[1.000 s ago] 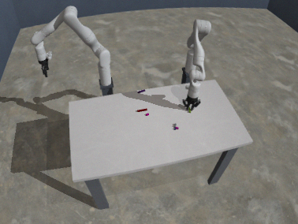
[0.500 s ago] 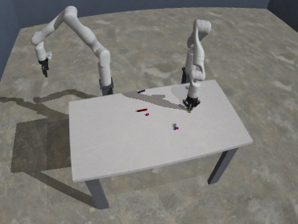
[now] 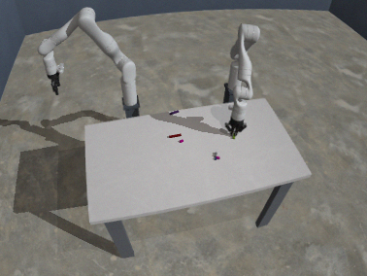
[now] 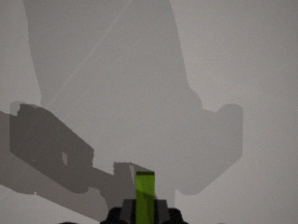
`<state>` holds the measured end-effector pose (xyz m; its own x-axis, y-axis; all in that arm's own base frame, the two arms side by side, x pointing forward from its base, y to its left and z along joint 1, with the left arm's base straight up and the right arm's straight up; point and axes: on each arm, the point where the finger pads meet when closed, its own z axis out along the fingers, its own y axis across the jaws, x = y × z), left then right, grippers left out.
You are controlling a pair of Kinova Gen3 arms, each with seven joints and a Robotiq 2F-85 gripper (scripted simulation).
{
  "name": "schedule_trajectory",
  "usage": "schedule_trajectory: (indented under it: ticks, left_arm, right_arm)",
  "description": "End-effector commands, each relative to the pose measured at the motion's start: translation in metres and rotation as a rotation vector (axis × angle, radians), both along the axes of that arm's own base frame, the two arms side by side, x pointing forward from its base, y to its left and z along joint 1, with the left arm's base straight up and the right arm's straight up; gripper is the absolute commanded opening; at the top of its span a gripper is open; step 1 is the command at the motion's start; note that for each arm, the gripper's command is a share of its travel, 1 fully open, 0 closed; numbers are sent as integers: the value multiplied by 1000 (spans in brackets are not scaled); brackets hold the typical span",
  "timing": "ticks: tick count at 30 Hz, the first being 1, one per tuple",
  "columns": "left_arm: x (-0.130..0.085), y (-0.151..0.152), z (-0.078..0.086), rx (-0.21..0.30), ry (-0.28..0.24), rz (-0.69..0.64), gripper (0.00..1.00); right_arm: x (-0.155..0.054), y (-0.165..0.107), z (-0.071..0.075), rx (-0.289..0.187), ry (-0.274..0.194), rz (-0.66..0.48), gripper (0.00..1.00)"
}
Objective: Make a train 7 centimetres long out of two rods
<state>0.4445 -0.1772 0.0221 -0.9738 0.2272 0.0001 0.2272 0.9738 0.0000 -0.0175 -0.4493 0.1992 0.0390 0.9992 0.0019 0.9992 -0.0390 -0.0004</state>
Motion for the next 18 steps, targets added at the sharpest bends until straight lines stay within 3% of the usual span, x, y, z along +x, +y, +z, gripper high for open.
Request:
schedule_trajectory:
  ticks: [1,10,18]
  left_arm:
    - [1,0,1,-1,-2,0,175]
    - [1,0,4,-1,-2,0,175]
    - [1,0,38,-1,-2,0,175]
  right_arm:
    - [0,0,1,-2,0,0,1000]
    - [0,0,1,-2,0,0,1000]
    - [0,0,1,-2,0,0,1000]
